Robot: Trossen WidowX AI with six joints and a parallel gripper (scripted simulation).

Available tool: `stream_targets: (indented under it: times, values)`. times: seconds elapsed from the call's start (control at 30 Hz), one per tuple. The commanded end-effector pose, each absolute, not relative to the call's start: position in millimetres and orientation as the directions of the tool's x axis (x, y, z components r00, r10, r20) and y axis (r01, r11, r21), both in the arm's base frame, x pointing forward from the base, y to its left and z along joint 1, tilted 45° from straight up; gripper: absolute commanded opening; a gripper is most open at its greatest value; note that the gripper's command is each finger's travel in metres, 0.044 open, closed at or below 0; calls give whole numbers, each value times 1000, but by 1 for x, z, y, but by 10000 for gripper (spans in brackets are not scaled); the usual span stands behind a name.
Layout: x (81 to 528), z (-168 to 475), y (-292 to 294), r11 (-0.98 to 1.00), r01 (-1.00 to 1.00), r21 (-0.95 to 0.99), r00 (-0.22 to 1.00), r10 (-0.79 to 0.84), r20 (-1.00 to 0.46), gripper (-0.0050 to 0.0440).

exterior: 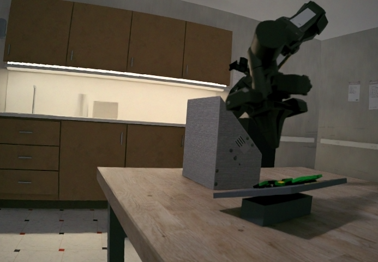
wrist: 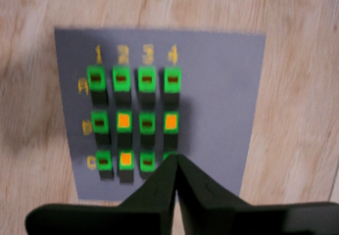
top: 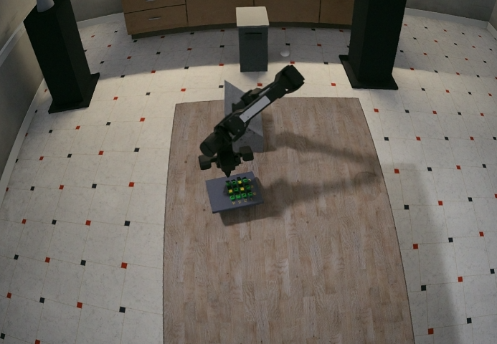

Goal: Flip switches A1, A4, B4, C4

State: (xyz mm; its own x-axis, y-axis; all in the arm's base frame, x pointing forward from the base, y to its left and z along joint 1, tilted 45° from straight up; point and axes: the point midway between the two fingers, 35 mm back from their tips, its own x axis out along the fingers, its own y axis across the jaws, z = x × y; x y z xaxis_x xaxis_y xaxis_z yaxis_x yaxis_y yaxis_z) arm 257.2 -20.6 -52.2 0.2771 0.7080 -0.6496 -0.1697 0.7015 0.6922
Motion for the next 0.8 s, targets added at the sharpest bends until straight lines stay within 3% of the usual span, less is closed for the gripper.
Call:
stream_targets:
  times: [0.0,0.77]
  values:
    - [241,-55,-21,706,-173,687,282,704,-652,-50]
    - [250,-85,12,695,-164,700,299,711,-636,-50]
